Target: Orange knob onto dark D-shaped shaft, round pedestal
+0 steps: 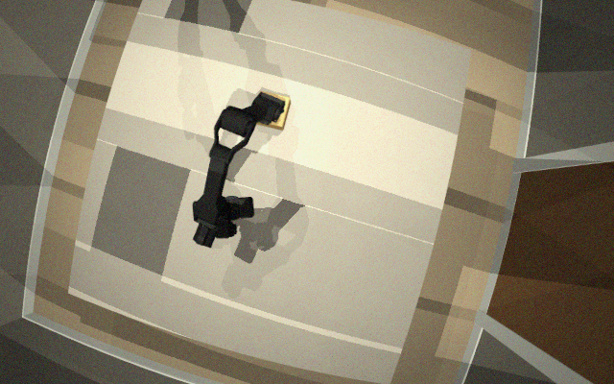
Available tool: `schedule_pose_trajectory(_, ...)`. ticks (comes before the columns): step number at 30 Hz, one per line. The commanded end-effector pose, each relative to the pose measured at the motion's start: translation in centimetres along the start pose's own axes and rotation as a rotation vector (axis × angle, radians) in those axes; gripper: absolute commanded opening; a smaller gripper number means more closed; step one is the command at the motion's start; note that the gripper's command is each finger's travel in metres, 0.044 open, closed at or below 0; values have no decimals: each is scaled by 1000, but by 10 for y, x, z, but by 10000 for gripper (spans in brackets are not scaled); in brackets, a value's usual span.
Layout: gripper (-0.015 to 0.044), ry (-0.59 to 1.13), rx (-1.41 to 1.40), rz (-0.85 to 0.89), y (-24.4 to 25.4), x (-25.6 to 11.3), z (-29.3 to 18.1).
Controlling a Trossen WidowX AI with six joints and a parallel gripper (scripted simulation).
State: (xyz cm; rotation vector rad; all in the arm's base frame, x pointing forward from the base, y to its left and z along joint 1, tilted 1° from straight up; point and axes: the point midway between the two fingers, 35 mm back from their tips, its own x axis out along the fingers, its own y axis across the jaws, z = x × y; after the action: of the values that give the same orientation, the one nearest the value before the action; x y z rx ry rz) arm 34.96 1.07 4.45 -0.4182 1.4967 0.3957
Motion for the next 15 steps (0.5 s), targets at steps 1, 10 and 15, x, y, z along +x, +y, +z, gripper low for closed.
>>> schedule_pose_trajectory(1,0,-3,-69,-1,1,-3,-2)
schedule_pose_trajectory(10,0,-2,-192,-2,1,-1,-3)
schedule_pose_trajectory(15,0,-2,-192,-2,1,0,-2)
